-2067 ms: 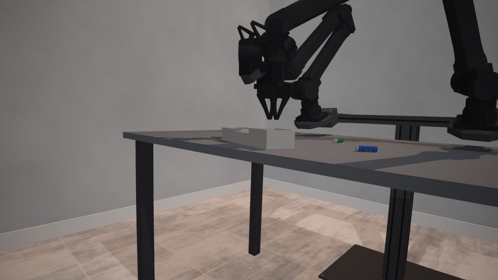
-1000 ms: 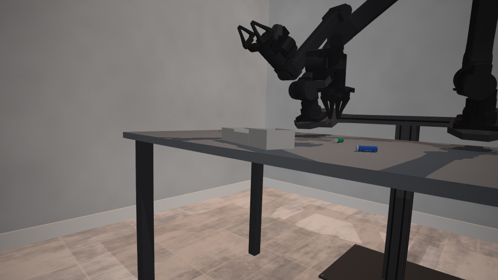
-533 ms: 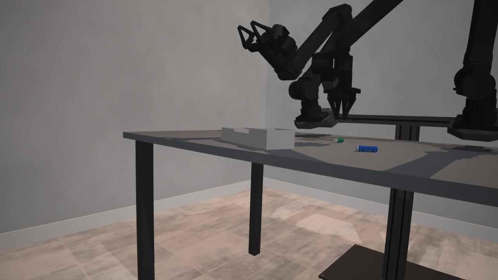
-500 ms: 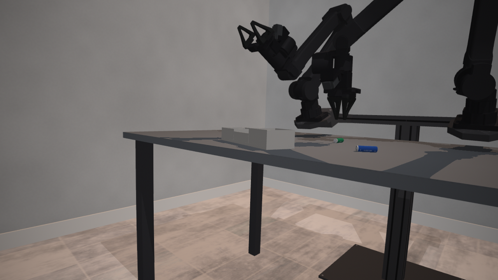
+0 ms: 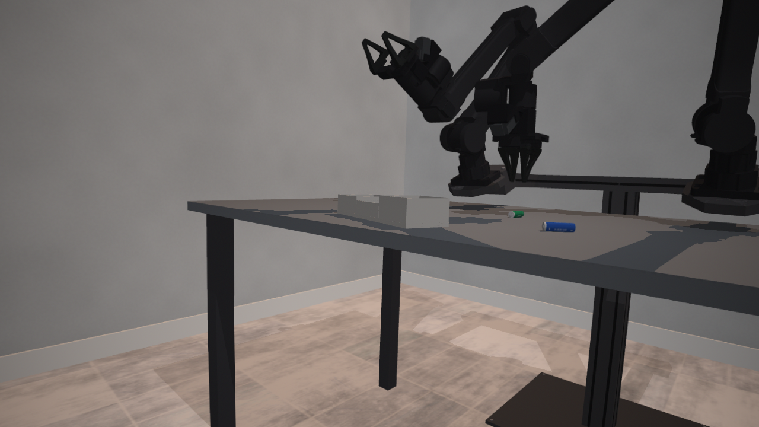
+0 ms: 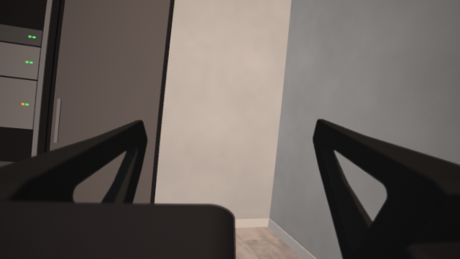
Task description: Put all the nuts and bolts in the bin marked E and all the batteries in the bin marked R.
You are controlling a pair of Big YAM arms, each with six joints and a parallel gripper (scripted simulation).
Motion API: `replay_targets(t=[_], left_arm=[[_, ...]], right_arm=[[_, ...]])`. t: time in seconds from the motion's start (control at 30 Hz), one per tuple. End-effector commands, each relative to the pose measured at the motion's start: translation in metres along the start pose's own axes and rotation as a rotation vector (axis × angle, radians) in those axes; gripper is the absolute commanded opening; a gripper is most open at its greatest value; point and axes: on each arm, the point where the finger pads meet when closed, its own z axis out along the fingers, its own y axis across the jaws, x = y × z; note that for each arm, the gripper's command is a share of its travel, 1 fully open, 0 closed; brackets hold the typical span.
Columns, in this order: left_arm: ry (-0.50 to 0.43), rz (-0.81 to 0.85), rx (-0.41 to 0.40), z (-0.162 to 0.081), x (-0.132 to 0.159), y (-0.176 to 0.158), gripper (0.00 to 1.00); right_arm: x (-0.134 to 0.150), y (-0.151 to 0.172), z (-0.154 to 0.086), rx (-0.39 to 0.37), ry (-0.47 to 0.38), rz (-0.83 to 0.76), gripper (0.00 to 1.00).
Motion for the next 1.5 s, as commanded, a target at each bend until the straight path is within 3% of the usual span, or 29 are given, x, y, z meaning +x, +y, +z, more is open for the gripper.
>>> replay_targets(t=[0.0, 0.57, 0.63, 0.9, 1.0, 1.17, 1.47], left_arm=[[-0.009, -0.016, 0.026, -0.009, -0.007, -0.012, 0.28], [-0.009, -0.016, 0.026, -0.009, -0.007, -0.012, 0.28], [0.001, -0.017, -0.005, 0.014, -0.004, -0.001, 0.28], [0.002, -0.008, -0.005, 0.046, -0.003, 0.002, 0.28], [-0.006, -0.016, 0.016, 0.044, -0.009, -0.009, 0.28], [0.003, -0.008, -0.006, 0.069, -0.003, 0.002, 0.28], [0.002, -0.008, -0.006, 0.079, -0.003, 0.002, 0.28]], right_arm=[[-0.006, -0.003, -0.001, 0.005, -0.02, -0.003, 1.0], [-0.006, -0.003, -0.001, 0.005, -0.02, -0.003, 1.0], [-0.006, -0.003, -0.001, 0.005, -0.02, -0.003, 1.0], [-0.006, -0.003, -0.001, 0.005, -0.02, -0.003, 1.0], [-0.006, -0.003, -0.001, 0.005, -0.02, -0.003, 1.0], [-0.006, -0.003, -0.001, 0.005, -0.02, -0.003, 1.0], [-0.006, -0.003, -0.001, 0.005, -0.02, -0.003, 1.0]])
